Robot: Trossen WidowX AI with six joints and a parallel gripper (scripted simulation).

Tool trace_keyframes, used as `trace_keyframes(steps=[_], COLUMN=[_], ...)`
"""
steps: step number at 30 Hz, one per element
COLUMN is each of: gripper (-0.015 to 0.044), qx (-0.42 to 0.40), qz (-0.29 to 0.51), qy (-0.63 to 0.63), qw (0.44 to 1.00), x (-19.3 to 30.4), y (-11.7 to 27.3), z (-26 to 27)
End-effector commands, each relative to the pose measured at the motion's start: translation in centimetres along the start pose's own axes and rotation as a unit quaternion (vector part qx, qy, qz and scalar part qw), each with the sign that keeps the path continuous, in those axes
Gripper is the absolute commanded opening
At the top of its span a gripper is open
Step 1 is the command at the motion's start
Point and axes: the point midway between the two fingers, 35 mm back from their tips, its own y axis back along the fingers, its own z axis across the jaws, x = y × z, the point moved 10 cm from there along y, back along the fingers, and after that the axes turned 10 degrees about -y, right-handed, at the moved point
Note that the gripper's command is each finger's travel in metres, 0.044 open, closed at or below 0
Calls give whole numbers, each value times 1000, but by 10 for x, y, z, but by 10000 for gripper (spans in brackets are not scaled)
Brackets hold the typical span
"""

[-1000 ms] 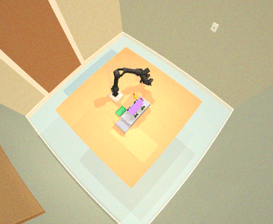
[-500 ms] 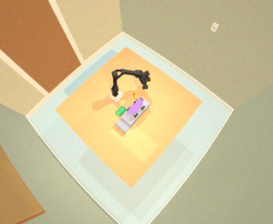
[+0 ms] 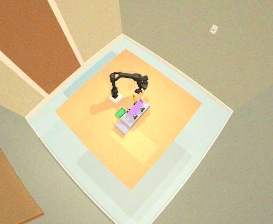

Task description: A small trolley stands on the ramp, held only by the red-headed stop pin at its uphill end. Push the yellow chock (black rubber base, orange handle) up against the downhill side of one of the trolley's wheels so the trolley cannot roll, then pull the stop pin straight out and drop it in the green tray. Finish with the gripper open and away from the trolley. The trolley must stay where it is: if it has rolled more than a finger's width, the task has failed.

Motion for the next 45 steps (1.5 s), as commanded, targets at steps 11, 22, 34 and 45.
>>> trace_keyframes(steps=[11, 22, 34, 45], gripper=[190, 190, 190, 190], qx=[49, 112, 176, 176], qz=[68, 92, 90, 90], qy=[-387, -642, -812, -812], qw=[918, 753, 549, 549], x=[-6, -7, -5, -2], y=[15, 28, 41, 33], z=[-39, -67, -90, -90])
